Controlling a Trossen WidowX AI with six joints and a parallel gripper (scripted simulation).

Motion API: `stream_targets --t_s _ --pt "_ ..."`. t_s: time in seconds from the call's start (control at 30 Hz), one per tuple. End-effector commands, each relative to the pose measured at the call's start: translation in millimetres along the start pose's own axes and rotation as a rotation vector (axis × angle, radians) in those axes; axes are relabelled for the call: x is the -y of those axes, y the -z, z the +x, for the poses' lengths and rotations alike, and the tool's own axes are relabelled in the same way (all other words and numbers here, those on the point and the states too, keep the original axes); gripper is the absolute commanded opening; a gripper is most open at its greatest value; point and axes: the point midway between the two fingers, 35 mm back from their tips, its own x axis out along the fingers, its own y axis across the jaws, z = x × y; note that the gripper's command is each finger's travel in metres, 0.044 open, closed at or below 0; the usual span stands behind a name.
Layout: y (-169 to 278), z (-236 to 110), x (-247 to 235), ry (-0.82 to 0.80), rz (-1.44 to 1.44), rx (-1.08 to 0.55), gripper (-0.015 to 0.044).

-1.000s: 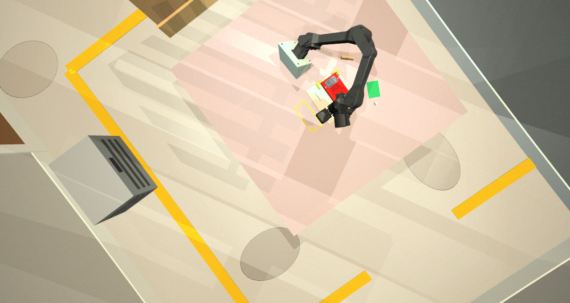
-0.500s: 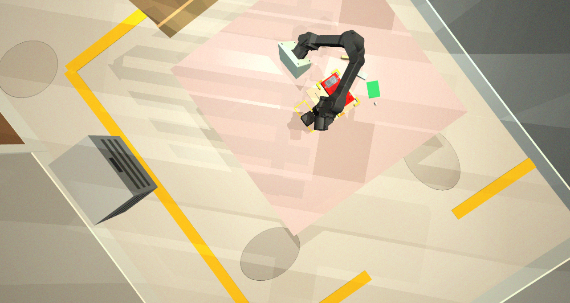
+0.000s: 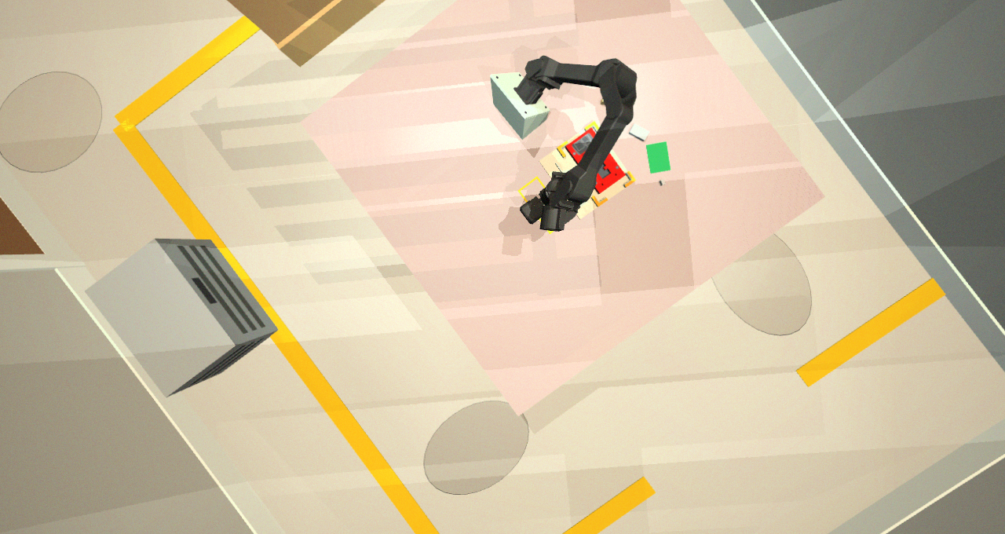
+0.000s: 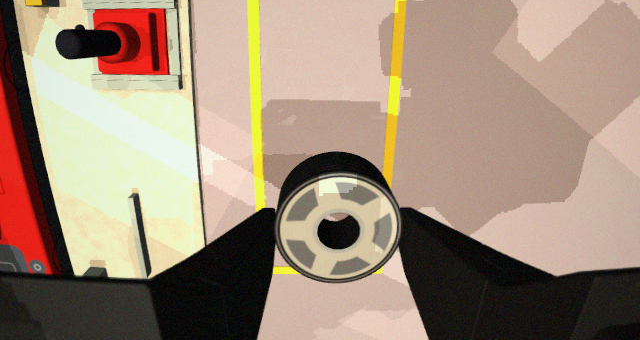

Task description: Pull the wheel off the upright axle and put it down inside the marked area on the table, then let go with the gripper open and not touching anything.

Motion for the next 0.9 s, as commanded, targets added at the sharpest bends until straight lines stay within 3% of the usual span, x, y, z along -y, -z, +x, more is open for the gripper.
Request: stream_targets --t_s 0.0,0.43,0.6,0.87 --pt "0.6 9.0 0.0 -0.005 0.008 0.001 0.0" --pt "0.5 86.7 -1.5 -0.009 0.007 0.001 0.0" --pt "1.1 90.7 -1.8 -0.01 0.007 0.001 0.0" --pt "1.8 87.1 -1.9 -0.007 0.003 -0.009 0.021"
